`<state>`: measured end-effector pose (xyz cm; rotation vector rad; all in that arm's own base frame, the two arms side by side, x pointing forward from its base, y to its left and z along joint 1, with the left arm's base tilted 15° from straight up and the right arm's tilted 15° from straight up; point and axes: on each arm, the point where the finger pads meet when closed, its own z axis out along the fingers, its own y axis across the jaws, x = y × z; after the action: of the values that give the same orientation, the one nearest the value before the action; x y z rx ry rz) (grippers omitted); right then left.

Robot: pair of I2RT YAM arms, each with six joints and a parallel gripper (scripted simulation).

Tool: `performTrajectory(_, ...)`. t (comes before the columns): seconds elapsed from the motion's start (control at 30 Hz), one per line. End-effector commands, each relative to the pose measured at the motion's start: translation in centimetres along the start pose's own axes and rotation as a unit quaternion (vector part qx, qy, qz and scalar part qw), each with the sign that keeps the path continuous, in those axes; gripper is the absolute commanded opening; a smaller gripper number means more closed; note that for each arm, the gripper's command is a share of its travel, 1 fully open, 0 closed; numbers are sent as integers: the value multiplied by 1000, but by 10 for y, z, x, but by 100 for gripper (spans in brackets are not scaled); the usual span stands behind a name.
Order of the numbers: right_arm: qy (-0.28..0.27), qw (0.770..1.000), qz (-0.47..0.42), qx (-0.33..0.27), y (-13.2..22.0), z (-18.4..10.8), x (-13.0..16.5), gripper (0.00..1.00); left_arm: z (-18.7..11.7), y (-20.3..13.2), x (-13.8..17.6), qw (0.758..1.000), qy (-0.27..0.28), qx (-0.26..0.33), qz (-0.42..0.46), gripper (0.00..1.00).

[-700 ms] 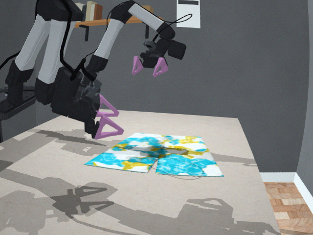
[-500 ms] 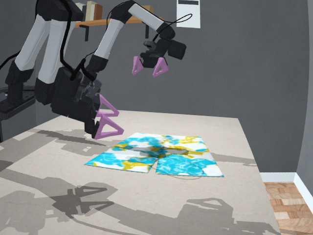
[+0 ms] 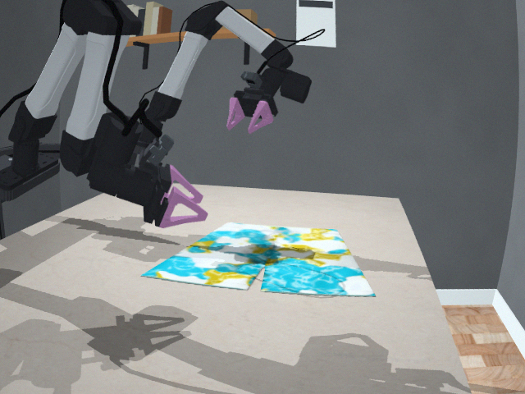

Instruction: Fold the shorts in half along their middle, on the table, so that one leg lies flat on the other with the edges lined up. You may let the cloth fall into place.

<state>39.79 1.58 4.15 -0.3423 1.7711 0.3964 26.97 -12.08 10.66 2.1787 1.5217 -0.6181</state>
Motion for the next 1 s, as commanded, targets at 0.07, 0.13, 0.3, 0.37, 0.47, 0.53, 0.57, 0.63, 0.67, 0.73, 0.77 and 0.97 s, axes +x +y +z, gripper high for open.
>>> performTrajectory(0.07, 71, 997, -24, 17, 6, 20, 22, 56, 4, 11, 24, 980, 59, -54, -180, 56)
performTrajectory(0.13, 101, 994, -35, 21, 10, 25, 33, 56, 9, 13, 35, 965, 68, -69, -243, 56)
performTrajectory(0.3, 125, 991, -53, 11, 22, 36, 38, 56, 19, 7, 47, 937, 87, -81, -328, 56)
performTrajectory(0.37, 144, 988, -60, 12, 25, 38, 45, 56, 22, 8, 54, 920, 91, -94, -369, 56)
performTrajectory(0.47, 142, 988, -62, 10, 27, 41, 43, 56, 24, 6, 55, 916, 92, -95, -380, 56)
performTrajectory(0.53, 170, 982, -78, 4, 36, 45, 52, 56, 30, 3, 67, 885, 102, -110, -442, 56)
performTrajectory(0.57, 189, 978, -87, 4, 39, 46, 59, 56, 32, 4, 73, 861, 105, -126, -481, 56)
performTrajectory(0.63, 191, 977, -95, 9, 38, 49, 57, 56, 31, 7, 73, 853, 100, -137, -493, 56)
performTrajectory(0.67, 193, 976, -98, 0, 45, 51, 58, 56, 35, 1, 76, 849, 105, -130, -502, 56)
performTrajectory(0.73, 220, 969, -113, -6, 52, 53, 67, 56, 39, -2, 86, 813, 111, -147, -553, 56)
performTrajectory(0.77, 239, 963, -124, -7, 55, 52, 74, 56, 41, -2, 92, 785, 110, -164, -588, 56)
performTrajectory(0.97, 251, 958, -141, -11, 63, 56, 75, 56, 45, -5, 98, 756, 108, -176, -621, 56)
